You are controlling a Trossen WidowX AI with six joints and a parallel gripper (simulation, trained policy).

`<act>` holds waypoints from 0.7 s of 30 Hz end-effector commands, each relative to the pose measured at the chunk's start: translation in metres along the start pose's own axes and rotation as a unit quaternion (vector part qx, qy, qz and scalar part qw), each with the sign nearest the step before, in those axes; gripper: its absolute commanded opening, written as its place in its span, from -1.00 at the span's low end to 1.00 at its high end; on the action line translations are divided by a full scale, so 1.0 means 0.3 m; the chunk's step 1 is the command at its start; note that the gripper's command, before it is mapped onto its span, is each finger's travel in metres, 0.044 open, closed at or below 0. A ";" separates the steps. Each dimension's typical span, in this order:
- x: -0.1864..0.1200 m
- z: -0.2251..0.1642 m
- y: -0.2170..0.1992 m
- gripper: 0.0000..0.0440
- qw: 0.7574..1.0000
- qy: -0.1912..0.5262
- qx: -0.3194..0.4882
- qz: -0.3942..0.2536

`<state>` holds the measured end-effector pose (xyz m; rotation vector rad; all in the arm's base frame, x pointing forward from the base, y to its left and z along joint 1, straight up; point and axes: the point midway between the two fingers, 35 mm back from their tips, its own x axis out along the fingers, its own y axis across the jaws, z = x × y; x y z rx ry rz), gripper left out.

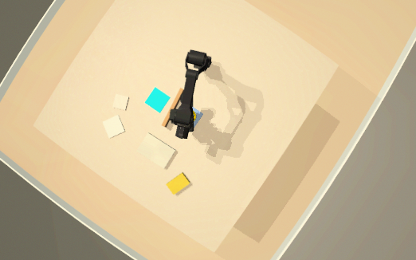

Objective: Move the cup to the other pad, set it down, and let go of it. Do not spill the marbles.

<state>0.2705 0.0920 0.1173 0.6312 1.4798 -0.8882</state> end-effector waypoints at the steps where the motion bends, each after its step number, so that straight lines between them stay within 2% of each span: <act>1: 0.051 -0.003 -0.003 -0.10 1.000 -0.002 -0.003 -0.012; 12: 0.174 -0.012 -0.003 -0.11 0.999 0.002 -0.032 -0.026; 13: 0.182 -0.013 -0.003 -0.16 0.999 0.002 -0.036 -0.026; 21: 0.200 0.000 -0.005 -0.98 0.998 -0.006 -0.056 -0.017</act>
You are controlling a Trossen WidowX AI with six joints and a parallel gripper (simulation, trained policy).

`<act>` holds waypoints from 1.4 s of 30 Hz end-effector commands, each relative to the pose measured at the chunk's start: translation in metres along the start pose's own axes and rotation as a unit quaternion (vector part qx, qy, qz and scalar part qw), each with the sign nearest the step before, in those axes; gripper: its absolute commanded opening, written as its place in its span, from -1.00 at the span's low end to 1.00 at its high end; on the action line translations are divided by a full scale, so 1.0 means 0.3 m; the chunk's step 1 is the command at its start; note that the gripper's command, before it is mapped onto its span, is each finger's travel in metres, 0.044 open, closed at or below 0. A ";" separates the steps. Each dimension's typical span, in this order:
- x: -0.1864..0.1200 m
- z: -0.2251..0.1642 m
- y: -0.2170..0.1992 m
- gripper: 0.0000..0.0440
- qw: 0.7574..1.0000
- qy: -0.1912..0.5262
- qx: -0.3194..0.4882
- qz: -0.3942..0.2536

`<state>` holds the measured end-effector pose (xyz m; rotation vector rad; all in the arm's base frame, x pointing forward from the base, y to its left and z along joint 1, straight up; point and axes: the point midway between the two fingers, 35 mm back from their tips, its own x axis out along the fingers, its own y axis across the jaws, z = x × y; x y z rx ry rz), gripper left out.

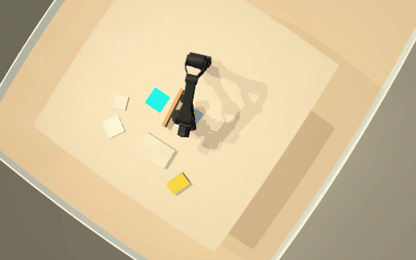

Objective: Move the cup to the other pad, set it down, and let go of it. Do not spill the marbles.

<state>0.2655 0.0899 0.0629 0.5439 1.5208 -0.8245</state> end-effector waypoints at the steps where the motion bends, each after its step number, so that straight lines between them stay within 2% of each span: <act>1: 0.015 0.010 -0.019 -1.00 1.000 -0.006 -0.008 -0.006; 11: -0.048 0.028 -0.027 -1.00 1.000 -0.010 0.004 0.017; 24: -0.175 0.074 -0.061 -0.97 0.997 -0.012 0.059 0.055; 42: -0.315 0.216 -0.098 -1.00 0.983 -0.034 0.141 0.114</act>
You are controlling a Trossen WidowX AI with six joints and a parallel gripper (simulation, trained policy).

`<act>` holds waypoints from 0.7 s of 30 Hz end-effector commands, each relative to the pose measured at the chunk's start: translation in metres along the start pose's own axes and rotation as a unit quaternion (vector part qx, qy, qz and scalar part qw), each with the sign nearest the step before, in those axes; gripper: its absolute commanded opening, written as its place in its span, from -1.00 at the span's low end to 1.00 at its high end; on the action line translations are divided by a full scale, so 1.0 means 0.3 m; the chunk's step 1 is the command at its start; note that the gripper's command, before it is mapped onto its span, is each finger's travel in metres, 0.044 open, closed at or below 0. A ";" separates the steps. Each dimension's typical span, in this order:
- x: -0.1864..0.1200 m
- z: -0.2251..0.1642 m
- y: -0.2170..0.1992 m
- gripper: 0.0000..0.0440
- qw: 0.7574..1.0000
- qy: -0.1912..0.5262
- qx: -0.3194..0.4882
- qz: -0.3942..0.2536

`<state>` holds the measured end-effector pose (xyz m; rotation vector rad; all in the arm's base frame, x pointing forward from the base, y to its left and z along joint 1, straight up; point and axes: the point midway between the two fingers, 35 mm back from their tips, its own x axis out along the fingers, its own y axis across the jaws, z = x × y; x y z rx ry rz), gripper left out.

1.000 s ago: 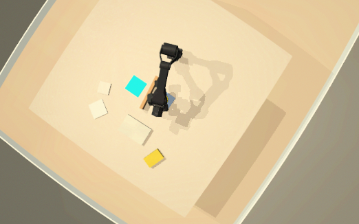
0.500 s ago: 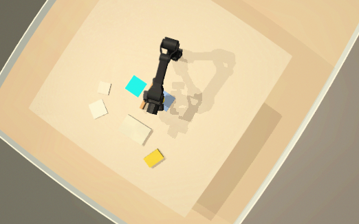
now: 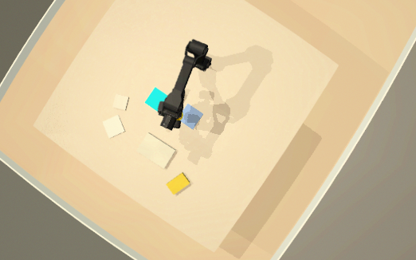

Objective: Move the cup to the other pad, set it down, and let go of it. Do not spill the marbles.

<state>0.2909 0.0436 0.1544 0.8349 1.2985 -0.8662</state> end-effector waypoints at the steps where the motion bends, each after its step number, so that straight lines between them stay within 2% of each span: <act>1: -0.026 0.052 0.007 -1.00 1.000 -0.009 0.023 0.018; 11: -0.036 0.179 0.002 -1.00 0.997 -0.030 0.063 0.044; 21: -0.004 0.296 -0.024 -1.00 0.993 -0.047 0.098 0.056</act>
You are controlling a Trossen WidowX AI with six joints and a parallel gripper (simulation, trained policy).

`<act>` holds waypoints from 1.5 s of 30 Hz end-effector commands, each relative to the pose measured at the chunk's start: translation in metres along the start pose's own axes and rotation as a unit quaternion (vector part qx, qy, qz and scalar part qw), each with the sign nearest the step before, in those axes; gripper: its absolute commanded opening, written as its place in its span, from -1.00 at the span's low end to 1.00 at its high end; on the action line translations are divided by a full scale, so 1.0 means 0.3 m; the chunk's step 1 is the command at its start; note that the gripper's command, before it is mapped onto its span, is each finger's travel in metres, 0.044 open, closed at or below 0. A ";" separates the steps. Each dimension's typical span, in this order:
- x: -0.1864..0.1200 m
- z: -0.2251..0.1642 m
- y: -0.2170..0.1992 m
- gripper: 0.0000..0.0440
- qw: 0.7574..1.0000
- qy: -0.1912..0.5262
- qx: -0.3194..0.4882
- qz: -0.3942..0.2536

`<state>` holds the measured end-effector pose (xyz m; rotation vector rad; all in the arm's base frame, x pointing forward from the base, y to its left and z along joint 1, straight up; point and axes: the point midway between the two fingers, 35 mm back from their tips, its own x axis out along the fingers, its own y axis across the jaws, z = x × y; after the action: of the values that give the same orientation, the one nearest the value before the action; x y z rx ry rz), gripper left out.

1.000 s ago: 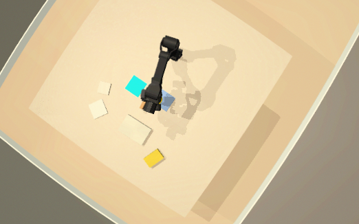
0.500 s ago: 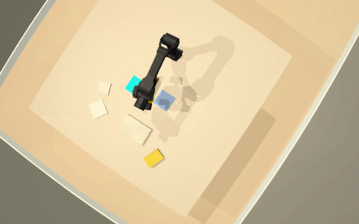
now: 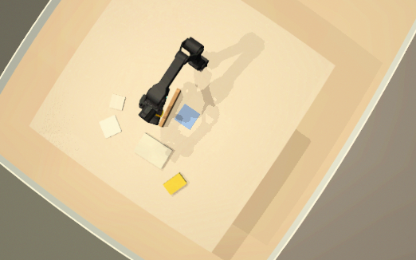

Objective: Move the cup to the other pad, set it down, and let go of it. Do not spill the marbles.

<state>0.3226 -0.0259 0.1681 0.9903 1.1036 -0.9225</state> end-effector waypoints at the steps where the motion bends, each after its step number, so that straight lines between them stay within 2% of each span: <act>1: 0.026 0.049 -0.014 -1.00 1.000 -0.008 0.013 0.000; 15: 0.127 0.146 -0.070 -1.00 0.999 -0.022 0.046 -0.001; 30: 0.248 0.159 -0.157 -0.94 0.998 -0.023 0.065 -0.013; 42: 0.314 0.146 -0.239 -0.66 0.996 -0.019 0.080 -0.034; 45: 0.316 0.155 -0.240 -0.42 0.996 -0.022 0.086 -0.027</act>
<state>0.2894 -0.0968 0.0740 1.0705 1.0438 -1.0844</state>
